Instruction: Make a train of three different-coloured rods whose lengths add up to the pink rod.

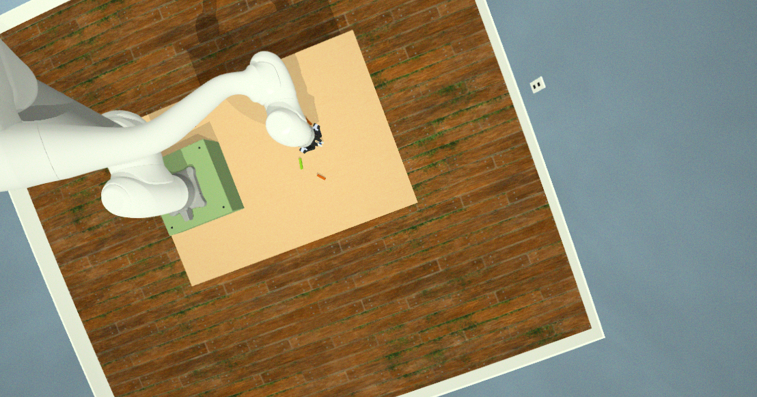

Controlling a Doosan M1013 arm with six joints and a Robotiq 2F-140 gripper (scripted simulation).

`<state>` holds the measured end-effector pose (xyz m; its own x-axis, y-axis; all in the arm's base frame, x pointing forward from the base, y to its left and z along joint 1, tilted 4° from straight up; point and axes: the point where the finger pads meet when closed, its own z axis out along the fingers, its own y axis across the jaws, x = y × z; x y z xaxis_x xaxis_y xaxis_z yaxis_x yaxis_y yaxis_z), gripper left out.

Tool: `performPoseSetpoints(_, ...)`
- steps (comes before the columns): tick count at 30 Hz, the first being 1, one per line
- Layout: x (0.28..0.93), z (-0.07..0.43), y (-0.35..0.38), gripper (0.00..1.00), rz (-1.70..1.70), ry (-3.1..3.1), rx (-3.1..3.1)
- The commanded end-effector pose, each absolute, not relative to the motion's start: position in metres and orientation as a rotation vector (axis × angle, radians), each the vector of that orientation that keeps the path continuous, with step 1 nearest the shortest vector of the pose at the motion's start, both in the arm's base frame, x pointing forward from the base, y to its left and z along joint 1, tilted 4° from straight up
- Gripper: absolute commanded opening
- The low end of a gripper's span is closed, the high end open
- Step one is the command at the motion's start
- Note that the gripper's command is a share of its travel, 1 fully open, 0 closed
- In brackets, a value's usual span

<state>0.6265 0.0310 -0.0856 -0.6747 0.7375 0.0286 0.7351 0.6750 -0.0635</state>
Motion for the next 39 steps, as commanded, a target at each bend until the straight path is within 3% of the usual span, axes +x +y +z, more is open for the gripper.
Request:
performPoseSetpoints(1, 0.624, -0.069, 0.034, 0.03, 0.079, -2.827, -1.24)
performPoseSetpoints(15, 0.629, 0.004, 0.036, 0.03, 0.079, -2.827, -1.24)
performPoseSetpoints(39, 0.63, 0.005, 0.036, 0.03, 0.079, -2.827, -1.24)
